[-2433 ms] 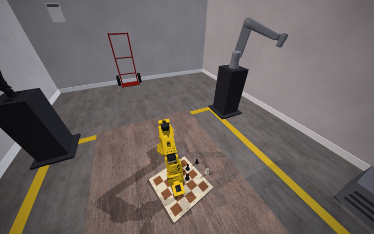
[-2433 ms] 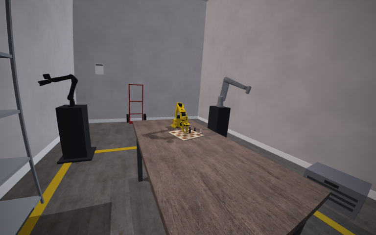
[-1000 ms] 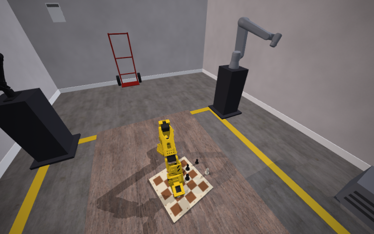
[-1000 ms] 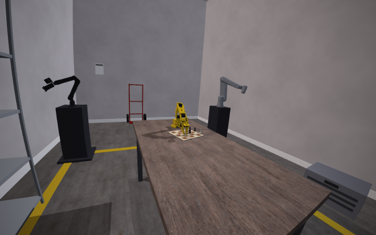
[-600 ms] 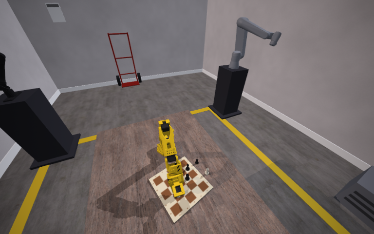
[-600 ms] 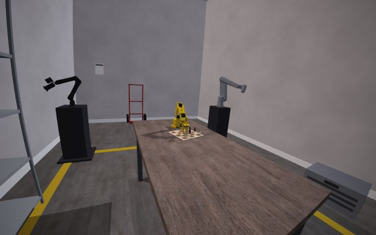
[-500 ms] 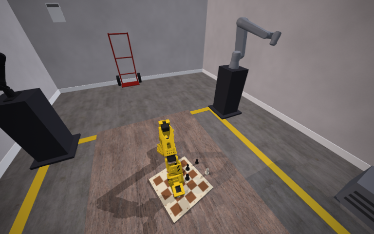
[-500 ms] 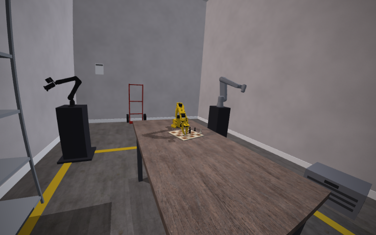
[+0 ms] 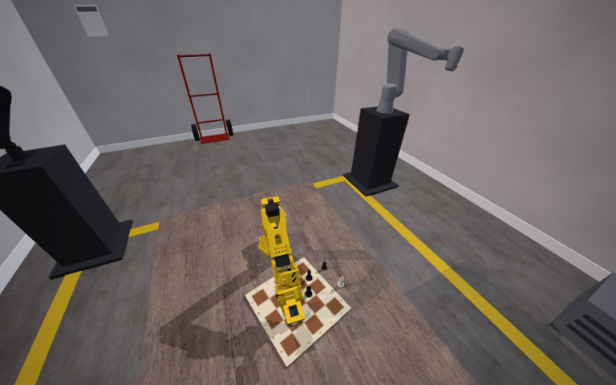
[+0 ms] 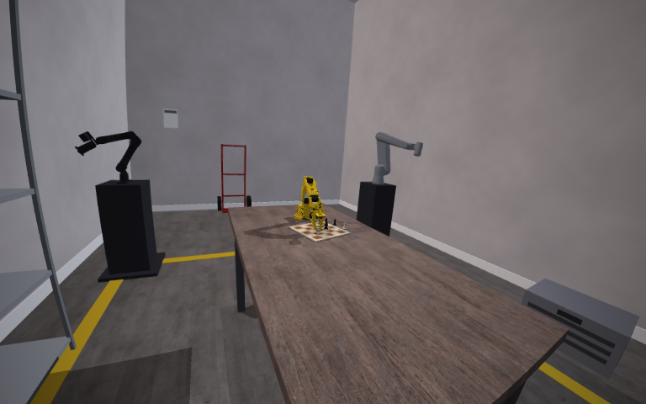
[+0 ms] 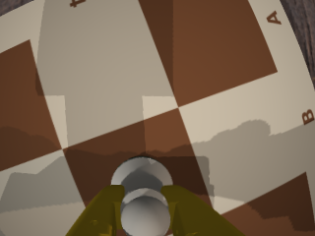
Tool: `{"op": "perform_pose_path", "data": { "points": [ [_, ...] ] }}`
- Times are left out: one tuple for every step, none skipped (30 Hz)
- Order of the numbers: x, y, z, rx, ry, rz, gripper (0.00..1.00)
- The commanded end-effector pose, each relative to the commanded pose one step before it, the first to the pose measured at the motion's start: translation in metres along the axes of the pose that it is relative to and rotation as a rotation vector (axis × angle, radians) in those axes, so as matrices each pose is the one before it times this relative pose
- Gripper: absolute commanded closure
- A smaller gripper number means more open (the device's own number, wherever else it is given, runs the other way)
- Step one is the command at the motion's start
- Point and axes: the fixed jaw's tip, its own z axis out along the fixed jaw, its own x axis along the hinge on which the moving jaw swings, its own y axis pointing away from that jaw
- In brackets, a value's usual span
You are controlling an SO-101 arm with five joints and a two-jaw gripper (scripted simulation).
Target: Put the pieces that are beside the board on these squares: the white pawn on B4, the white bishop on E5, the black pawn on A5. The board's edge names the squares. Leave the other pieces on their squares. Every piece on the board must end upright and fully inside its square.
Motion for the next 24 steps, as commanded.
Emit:
{"op": "perform_pose_path", "data": {
  "points": [
    [0.00659,-0.00079,0.000943,0.00114,0.02229,0.00173,0.95],
    [0.0,0.0,0.0,0.0,-0.00001,0.0,0.94],
    [0.0,0.0,0.0,0.0,0.00001,0.0,0.93],
    [0.0,0.0,0.0,0.0,-0.00001,0.0,0.93],
    [0.0,0.0,0.0,0.0,0.00001,0.0,0.92],
    [0.0,0.0,0.0,0.0,-0.00001,0.0,0.92],
    [0.0,0.0,0.0,0.0,0.00001,0.0,0.91],
    [0.0,0.0,0.0,0.0,-0.00001,0.0,0.91],
    [0.0,0.0,0.0,0.0,0.00001,0.0,0.91],
    [0.0,0.0,0.0,0.0,0.0,0.0,0.91],
    [0.0,0.0,0.0,0.0,0.0,0.0,0.91],
    [0.0,0.0,0.0,0.0,-0.00001,0.0,0.91],
    [0.0,0.0,0.0,0.0,0.00001,0.0,0.91],
    [0.0,0.0,0.0,0.0,-0.00001,0.0,0.91],
    [0.0,0.00001,0.0,-0.00002,0.00001,0.0,0.91],
    [0.0,0.00006,-0.000001,-0.00012,-0.00001,0.0,0.91],
    [0.0,0.00013,-0.000001,-0.00027,0.0,0.00001,0.91],
    [0.0,0.00022,-0.000003,-0.00045,-0.00001,0.00001,0.91],
    [0.0,0.0003,-0.000003,-0.00061,0.0,0.00002,0.91],
    [0.0,0.00037,-0.000005,-0.00075,-0.00002,0.00002,0.91],
    [0.0,0.00041,-0.000005,-0.00084,0.0,0.00002,0.91],
    [0.0,0.00042,-0.000006,-0.00087,-0.00002,0.00002,0.91],
    [0.0,0.00041,-0.000005,-0.00084,0.0,0.00002,0.91],
    [0.0,0.00037,-0.000005,-0.00075,-0.00001,0.00002,0.91]
  ]
}}
